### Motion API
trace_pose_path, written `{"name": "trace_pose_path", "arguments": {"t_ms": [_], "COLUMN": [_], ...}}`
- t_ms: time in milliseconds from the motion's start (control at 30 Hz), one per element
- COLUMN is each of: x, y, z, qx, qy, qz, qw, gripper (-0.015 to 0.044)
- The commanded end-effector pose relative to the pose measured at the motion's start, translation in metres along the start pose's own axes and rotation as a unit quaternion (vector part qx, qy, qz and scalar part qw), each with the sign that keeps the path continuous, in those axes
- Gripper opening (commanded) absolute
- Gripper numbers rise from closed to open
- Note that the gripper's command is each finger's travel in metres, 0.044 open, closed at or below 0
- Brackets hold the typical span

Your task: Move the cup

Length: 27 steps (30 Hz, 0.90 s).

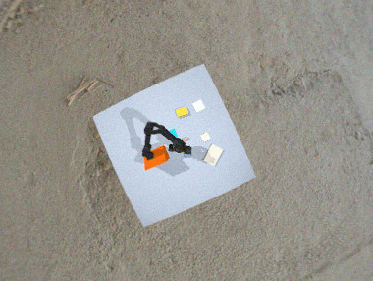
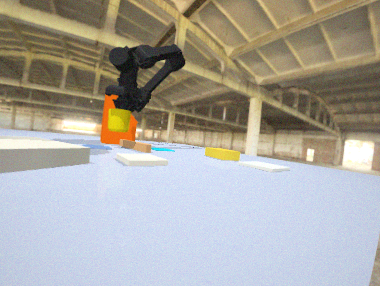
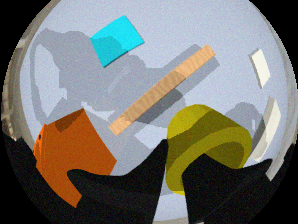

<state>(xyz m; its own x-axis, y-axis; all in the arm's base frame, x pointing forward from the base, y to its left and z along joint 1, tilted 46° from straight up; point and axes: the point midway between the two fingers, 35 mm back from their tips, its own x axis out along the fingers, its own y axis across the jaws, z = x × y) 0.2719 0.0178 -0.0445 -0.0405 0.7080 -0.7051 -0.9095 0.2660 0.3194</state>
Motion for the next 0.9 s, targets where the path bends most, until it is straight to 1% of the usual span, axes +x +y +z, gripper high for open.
{"name": "trace_pose_path", "arguments": {"t_ms": [0,867], "x": [0.000,-0.001], "y": [0.005,0.036], "z": [0.005,0.042], "qx": [0.002,0.002], "qy": [-0.002,-0.002], "qz": [0.000,0.001], "qw": [1.000,1.000], "gripper": [0.0000,0.0000]}}
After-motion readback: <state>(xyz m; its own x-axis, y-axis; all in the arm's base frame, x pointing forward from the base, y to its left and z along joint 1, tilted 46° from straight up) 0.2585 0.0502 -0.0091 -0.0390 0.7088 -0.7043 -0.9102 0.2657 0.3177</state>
